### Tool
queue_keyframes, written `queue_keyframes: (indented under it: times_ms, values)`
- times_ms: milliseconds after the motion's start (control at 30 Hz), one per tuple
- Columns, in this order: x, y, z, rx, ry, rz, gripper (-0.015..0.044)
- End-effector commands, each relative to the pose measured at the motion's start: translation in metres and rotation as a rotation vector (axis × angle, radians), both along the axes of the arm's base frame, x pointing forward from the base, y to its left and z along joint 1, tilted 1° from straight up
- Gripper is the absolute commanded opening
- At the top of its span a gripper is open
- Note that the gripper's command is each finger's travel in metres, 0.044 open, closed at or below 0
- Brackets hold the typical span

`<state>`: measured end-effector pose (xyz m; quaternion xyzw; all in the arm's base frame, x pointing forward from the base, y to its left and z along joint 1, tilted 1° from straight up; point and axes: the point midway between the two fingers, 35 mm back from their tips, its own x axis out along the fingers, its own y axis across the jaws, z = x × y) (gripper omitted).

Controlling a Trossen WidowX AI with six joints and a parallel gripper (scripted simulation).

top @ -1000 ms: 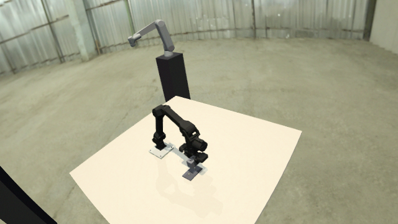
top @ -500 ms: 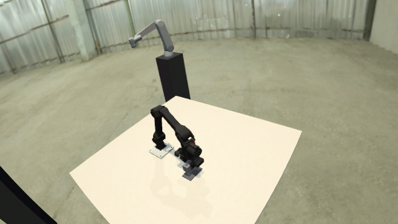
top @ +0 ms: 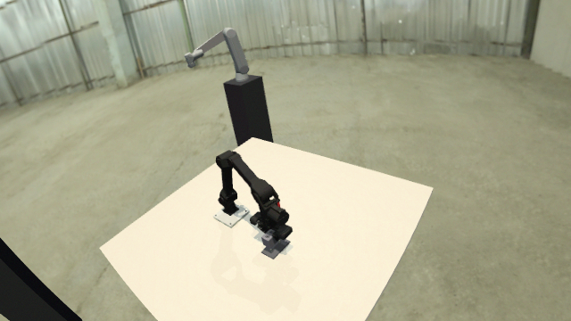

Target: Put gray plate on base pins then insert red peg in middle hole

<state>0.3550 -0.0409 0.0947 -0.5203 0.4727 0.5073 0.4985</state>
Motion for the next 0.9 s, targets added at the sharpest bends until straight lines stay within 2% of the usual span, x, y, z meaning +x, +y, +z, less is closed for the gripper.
queue_keyframes:
  times_ms: [0, 333, 867]
  values:
    - [0.000, 0.000, 0.001, 0.000, -0.005, 0.005, 0.0000]
    - [0.001, 0.000, 0.001, 0.000, -0.005, 0.005, 0.0000]
    - [0.002, 0.000, -0.020, 0.000, -0.005, 0.005, 0.0000]
